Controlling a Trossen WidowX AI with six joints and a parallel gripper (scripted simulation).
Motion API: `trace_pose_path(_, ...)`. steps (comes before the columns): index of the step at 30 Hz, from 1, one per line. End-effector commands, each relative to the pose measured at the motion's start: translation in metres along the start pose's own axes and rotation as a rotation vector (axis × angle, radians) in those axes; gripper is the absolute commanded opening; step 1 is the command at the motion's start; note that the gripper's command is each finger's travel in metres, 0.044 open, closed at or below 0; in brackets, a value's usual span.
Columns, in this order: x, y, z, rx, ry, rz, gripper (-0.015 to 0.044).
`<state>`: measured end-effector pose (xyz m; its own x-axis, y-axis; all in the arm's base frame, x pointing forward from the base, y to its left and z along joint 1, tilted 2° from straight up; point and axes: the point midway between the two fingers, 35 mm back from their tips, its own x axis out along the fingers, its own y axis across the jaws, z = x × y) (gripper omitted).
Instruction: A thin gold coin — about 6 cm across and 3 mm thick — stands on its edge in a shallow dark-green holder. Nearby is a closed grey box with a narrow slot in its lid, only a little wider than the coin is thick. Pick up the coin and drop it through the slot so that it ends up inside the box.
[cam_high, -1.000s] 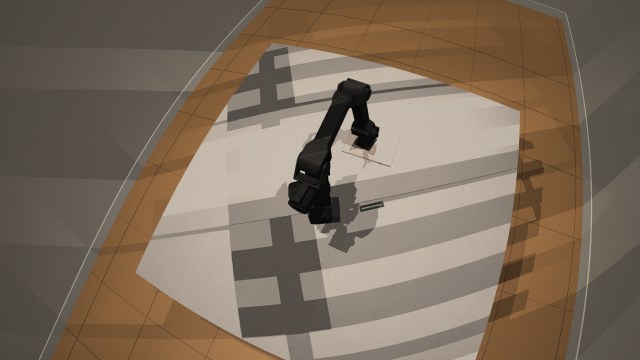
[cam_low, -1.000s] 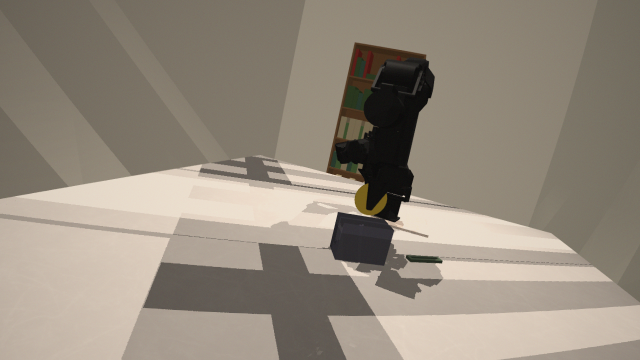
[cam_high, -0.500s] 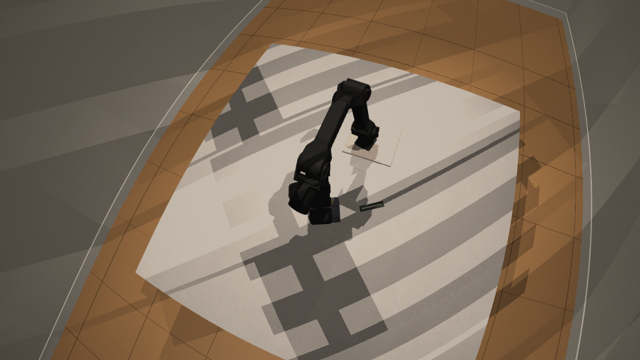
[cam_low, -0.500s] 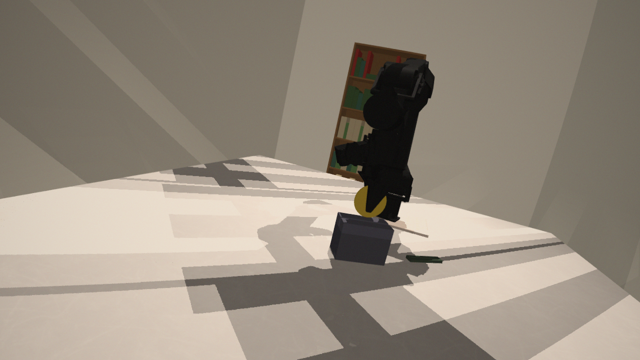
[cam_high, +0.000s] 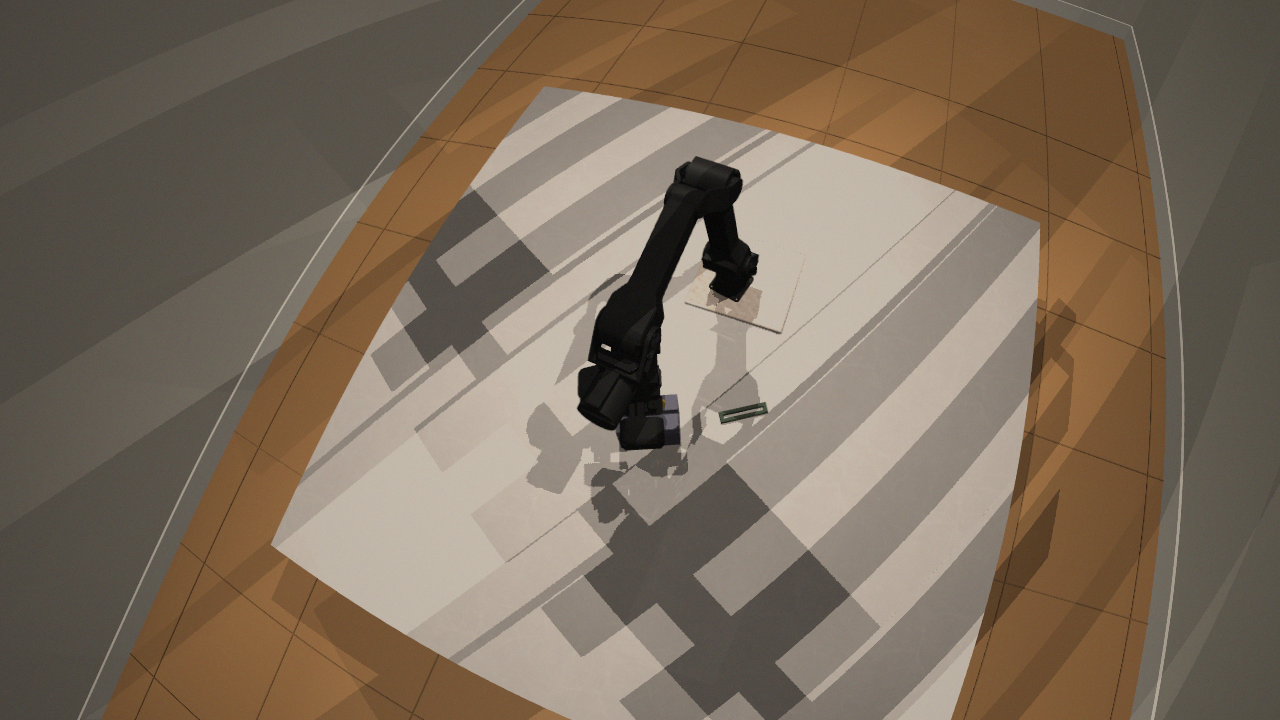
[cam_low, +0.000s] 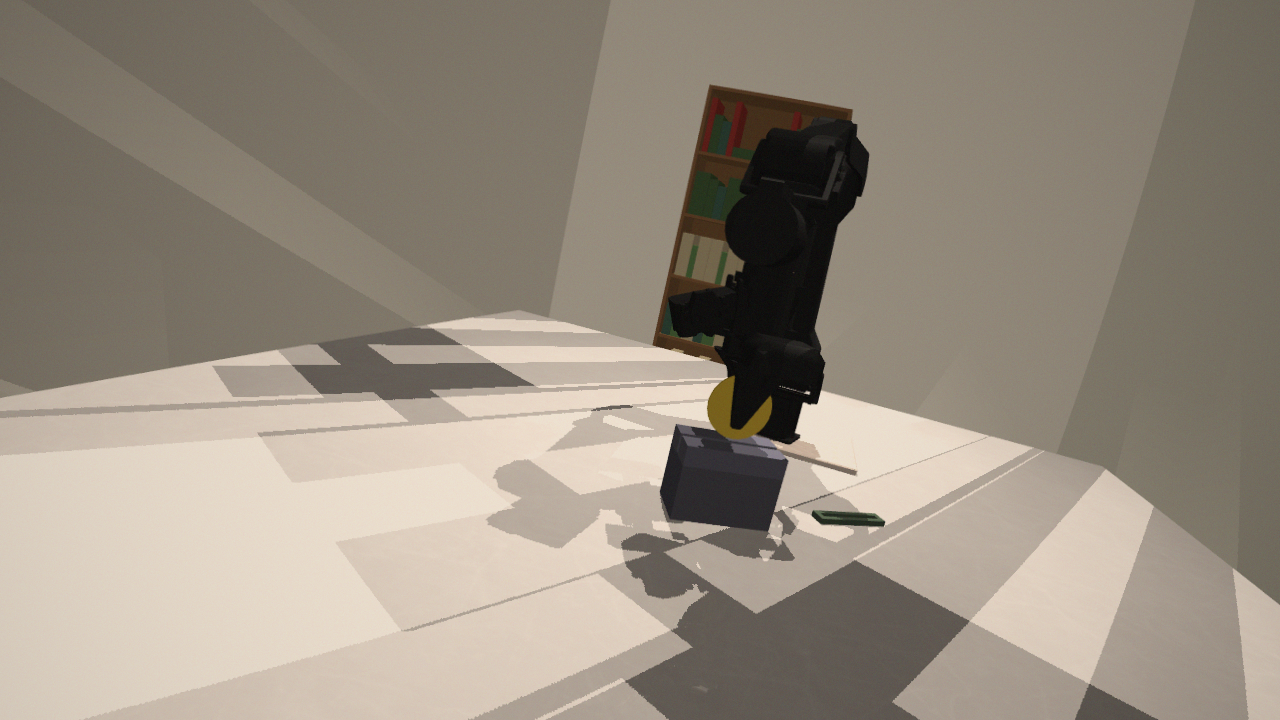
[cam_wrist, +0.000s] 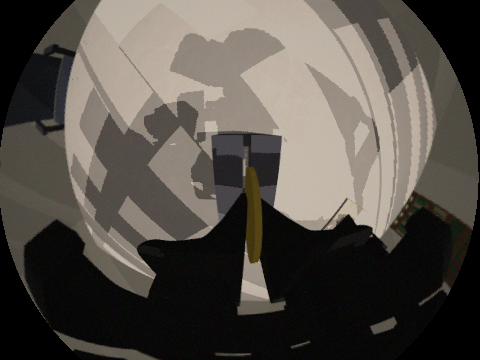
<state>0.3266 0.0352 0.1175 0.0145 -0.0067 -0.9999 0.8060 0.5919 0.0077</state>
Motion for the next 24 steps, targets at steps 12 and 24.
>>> trace_pose_path(12,0.001,0.000,0.000,0.000,0.000,0.000,0.0161)
trace_pose_path(24,-0.012,0.000,0.000,0.000,0.000,0.000,0.0292)
